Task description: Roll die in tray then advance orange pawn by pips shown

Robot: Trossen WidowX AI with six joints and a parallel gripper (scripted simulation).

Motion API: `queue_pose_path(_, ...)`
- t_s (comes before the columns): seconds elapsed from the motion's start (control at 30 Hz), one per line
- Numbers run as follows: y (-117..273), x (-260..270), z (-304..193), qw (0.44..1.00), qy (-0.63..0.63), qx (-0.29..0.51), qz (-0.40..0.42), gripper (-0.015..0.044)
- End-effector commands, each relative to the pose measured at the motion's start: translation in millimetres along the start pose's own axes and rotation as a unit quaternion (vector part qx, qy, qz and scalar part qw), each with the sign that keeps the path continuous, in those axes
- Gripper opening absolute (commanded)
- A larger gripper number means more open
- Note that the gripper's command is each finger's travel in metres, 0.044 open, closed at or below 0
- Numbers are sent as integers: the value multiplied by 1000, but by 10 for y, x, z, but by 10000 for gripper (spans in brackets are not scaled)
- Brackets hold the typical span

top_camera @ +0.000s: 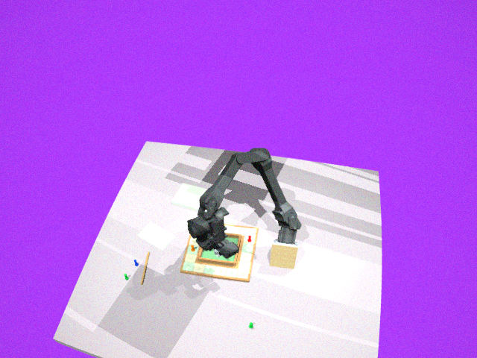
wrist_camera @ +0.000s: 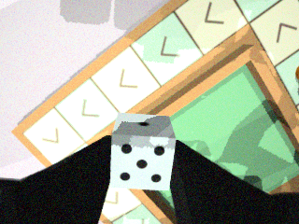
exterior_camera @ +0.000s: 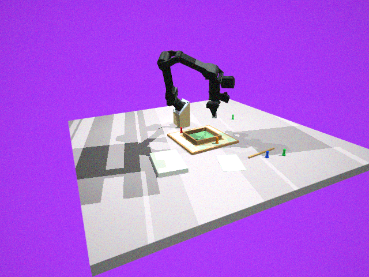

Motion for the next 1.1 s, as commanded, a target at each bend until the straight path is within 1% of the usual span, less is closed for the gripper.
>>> queue_pose_path(0.0, -25, -130, -96, 999, 52, -1, -4, 0)
queue_pose_path(0.37, -108, -396, -331, 982, 189, 6, -11, 0)
queue_pose_path(0.77, -208, -640, -614, 944, 330, 21, -15, 0)
queue_pose_path(0.97, -216, -654, -633, 941, 338, 20, -13, 0)
queue_pose_path(1.07, -255, -673, -671, 941, 338, -10, 12, 0)
Point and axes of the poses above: the point midway between the two fingers, 35 mm back from their tips, its own y axis back along the fingers, its own x axis across the jaws, z = x × y, the point moved 7 cm from there along y, back along the fingers, and after that the axes turned 5 degrees about y, right-handed, at the moved point
